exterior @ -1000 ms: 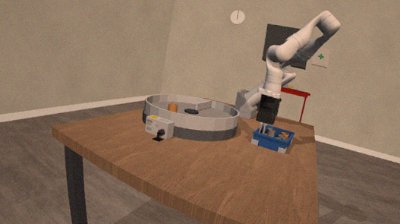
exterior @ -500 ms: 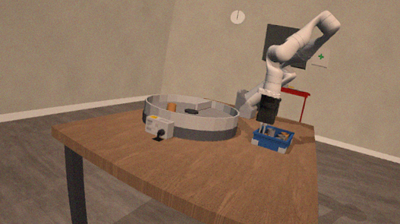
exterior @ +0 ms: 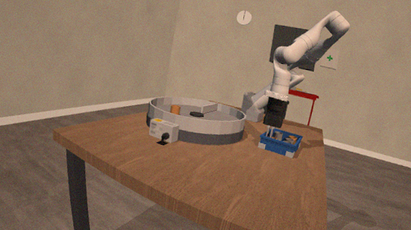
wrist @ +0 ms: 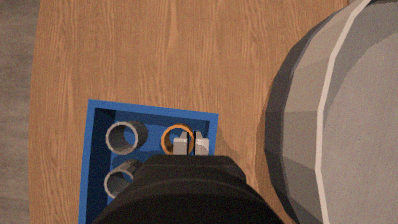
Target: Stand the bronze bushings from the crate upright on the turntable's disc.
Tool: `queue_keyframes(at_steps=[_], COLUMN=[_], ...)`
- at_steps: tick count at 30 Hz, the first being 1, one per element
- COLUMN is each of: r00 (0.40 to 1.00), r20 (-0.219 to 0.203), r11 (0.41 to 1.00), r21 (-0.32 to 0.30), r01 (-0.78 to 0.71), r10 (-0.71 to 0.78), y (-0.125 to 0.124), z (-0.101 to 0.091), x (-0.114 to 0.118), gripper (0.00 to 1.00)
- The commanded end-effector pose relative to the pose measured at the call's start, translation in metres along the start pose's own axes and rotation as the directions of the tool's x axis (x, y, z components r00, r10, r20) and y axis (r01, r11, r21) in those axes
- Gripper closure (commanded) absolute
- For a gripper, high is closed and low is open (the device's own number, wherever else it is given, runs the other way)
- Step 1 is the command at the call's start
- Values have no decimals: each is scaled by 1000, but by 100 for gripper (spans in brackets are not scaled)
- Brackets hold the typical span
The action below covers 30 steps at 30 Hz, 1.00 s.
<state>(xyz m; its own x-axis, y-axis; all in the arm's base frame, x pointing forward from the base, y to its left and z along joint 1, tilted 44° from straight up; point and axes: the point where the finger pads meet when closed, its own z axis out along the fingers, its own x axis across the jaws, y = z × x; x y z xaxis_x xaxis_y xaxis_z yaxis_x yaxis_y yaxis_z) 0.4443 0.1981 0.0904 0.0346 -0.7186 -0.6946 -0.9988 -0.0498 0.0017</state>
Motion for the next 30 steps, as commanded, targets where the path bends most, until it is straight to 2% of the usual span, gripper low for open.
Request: queue_keyframes(at_steps=[1,10,16,18,30], r00=[1000,1000,1000,1000,1000], r20=[3,3,3,3,2], r11=[1000,1000,1000,1000,1000], r21=[5,5,12,12,13], r01=[-1,-1,6,6,9], r10=[1,1,-6,-6,-9], y=[-1,-1,-4,-4,-4], z=[0,-2,-18,-18,-73], x=[0,0,-2,-2,-2], gripper=[100,100,100,100,100])
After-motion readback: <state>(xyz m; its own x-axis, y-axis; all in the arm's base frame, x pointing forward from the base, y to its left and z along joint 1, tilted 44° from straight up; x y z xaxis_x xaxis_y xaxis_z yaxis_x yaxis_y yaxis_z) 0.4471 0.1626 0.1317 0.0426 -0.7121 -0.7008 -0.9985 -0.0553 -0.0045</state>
